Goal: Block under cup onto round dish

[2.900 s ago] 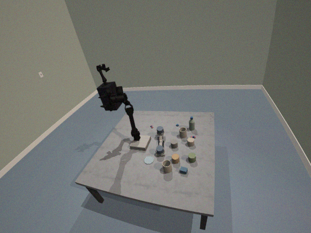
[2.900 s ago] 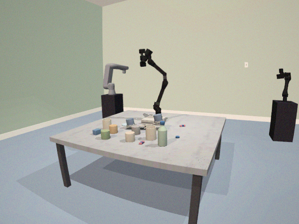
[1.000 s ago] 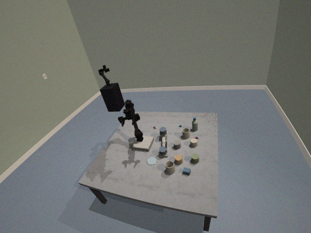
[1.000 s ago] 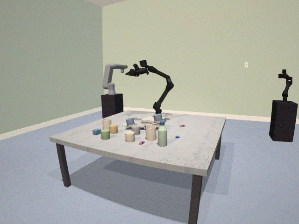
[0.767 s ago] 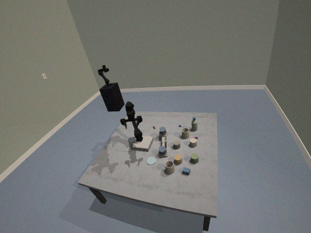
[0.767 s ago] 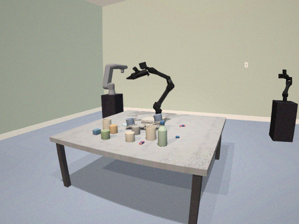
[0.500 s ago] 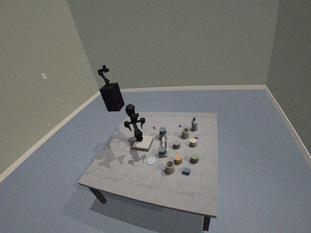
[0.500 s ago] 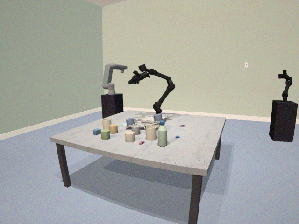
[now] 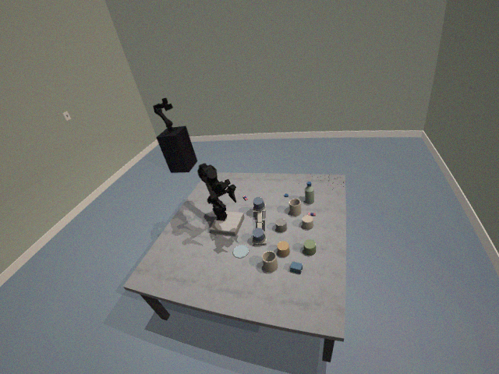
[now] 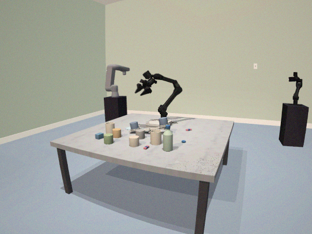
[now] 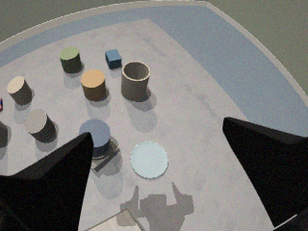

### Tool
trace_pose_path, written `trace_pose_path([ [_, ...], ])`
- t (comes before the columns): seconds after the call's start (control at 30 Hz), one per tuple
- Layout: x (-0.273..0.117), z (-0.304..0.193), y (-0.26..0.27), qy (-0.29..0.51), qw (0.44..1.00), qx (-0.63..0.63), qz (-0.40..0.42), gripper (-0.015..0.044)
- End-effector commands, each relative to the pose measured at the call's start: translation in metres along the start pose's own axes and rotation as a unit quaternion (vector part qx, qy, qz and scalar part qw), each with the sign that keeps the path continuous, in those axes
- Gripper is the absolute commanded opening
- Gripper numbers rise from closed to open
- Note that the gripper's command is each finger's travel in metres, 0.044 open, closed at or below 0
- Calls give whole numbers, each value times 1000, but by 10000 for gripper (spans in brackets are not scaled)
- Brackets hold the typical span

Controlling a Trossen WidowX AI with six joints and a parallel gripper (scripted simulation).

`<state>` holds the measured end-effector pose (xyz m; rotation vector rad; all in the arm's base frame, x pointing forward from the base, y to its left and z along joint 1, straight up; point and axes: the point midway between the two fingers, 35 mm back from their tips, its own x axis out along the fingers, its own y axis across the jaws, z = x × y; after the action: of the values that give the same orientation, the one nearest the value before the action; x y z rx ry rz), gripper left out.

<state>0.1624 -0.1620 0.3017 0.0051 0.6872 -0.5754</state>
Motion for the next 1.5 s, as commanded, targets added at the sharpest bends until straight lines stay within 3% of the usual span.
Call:
trace_pose_path([
  [0.0, 5, -18, 24, 16, 997, -40, 63, 440],
  [0.6, -5, -85, 115, 24, 936, -165, 311, 440],
  [0.87, -4, -85, 115, 31, 936, -158, 312, 440],
  [1.47, 46, -60, 98, 221, 941, 60, 248, 440],
])
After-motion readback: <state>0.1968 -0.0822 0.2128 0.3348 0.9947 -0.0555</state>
